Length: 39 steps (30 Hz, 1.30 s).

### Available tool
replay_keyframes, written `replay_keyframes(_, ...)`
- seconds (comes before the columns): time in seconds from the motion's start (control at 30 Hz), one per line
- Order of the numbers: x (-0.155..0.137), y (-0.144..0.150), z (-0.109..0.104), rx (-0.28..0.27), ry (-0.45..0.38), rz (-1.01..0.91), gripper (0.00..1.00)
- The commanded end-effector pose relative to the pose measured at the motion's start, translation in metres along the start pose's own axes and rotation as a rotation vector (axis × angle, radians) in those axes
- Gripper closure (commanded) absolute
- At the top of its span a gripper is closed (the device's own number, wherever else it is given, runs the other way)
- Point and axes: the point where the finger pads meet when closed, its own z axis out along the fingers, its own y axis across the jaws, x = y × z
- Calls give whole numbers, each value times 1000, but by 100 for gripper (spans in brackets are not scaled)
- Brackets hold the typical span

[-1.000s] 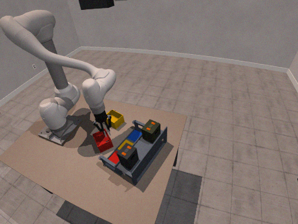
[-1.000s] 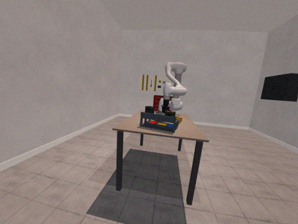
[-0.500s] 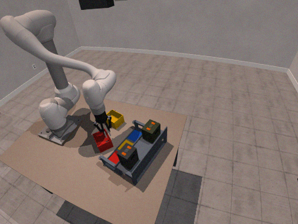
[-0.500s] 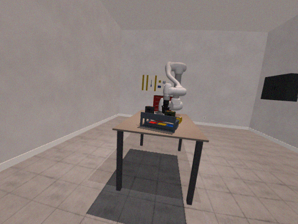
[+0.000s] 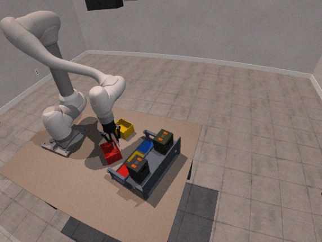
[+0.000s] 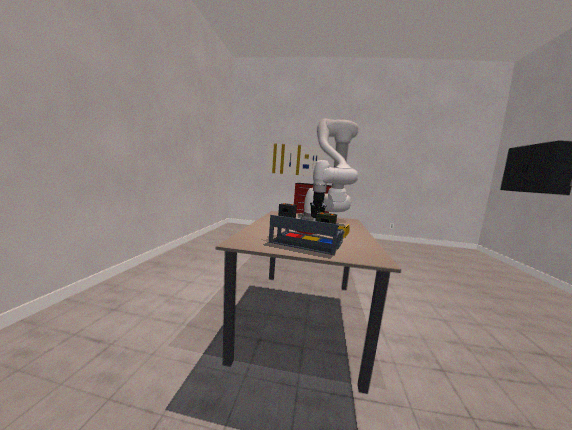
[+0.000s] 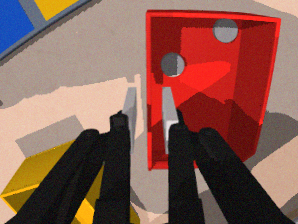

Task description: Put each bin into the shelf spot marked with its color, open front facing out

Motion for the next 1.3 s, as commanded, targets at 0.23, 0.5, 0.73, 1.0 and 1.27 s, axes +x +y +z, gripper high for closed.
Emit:
replay_keyframes(0.23, 0, 0, 0, 0, 0, 0, 90)
replay_keyframes(0.5, 0, 0, 0, 0, 0, 0, 90)
replay_keyframes(0.73, 0, 0, 0, 0, 0, 0, 90)
replay_keyframes(1.0, 0, 0, 0, 0, 0, 0, 90)
replay_keyframes(1.27, 0, 0, 0, 0, 0, 0, 90)
